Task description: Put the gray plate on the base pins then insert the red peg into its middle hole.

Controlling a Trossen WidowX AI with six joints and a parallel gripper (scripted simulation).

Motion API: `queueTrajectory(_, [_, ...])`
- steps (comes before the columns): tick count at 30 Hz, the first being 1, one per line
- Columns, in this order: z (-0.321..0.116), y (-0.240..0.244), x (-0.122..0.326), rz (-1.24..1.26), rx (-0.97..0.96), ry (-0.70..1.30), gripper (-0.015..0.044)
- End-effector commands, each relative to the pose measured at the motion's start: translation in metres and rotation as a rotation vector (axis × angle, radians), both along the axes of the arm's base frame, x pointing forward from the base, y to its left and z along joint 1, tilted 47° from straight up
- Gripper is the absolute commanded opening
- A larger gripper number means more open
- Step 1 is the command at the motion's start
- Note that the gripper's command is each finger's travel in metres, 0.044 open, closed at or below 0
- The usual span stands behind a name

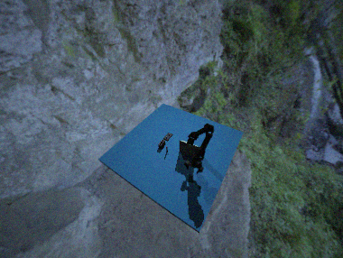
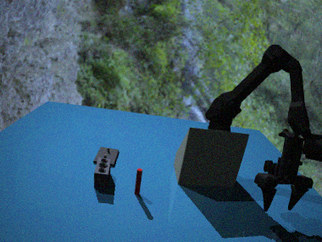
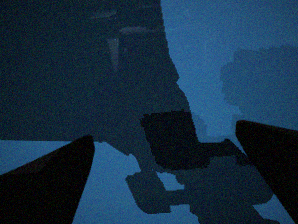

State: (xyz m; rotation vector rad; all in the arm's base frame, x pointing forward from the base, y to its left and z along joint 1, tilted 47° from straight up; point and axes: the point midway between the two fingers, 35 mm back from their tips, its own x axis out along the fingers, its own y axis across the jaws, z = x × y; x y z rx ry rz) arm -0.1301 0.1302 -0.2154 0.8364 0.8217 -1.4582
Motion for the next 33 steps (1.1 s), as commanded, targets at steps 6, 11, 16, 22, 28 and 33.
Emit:
queueTrajectory(6, [0.053, 0.046, 0.007, -0.074, -0.288, 0.041, 0.044])
queueTrajectory(11, [0.053, 0.046, 0.007, -0.074, -0.288, 0.041, 0.044])
queueTrajectory(16, [0.053, 0.047, 0.008, -0.091, -0.287, 0.03, 0.044])
queueTrajectory(22, [0.056, 0.079, 0.057, -0.631, -0.264, -0.331, 0.044])
queueTrajectory(28, [0.061, 0.097, 0.12, -1.163, -0.24, -0.694, 0.044])
queueTrajectory(33, [0.065, 0.099, 0.156, -1.422, -0.224, -0.876, 0.044])
